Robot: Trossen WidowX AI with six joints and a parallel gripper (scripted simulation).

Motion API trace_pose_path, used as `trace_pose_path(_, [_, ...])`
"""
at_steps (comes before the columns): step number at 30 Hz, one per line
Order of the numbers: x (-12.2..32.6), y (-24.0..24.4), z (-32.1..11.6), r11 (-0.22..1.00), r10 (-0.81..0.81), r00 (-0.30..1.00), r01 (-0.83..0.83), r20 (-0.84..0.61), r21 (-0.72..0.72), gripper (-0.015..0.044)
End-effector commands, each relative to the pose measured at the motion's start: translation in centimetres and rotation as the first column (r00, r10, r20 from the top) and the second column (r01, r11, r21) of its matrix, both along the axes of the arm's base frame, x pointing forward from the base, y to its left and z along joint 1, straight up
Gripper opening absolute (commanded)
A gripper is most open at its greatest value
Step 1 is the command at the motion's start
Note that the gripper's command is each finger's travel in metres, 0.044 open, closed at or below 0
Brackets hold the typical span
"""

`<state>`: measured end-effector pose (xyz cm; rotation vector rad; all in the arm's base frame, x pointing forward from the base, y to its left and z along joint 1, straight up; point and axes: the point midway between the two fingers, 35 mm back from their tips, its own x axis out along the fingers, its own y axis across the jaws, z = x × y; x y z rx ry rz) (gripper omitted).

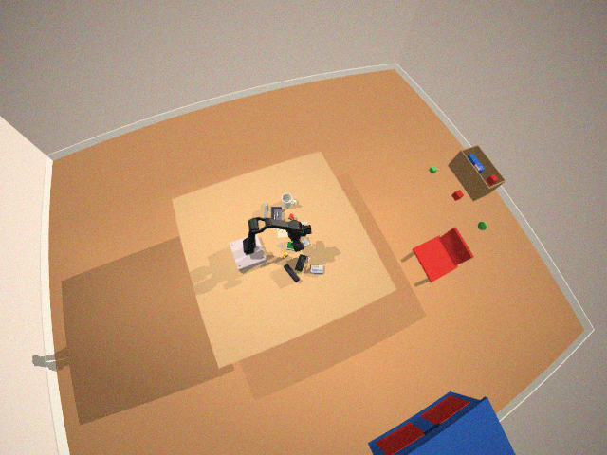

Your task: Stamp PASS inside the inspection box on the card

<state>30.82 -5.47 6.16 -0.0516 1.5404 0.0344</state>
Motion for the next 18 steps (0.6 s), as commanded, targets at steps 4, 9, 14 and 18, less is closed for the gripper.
trace_pose_path(4, [-0.1, 0.0, -0.7, 1.000, -0.003, 1.000, 0.003, -0.005, -0.003, 0.0000])
trace_pose_path(9, [-0.1, 0.0, -1.0, 1.000, -0.003, 1.000, 0.003, -0.005, -0.003, 0.0000])
trace_pose_path(14, [-0.1, 0.0, -1.3, 1.000, -0.003, 1.000, 0.003, -0.005, -0.003, 0.0000])
trace_pose_path(18, [0.0, 0.0, -1.6, 1.000, -0.003, 1.000, 0.003, -0.005, -0.003, 0.0000])
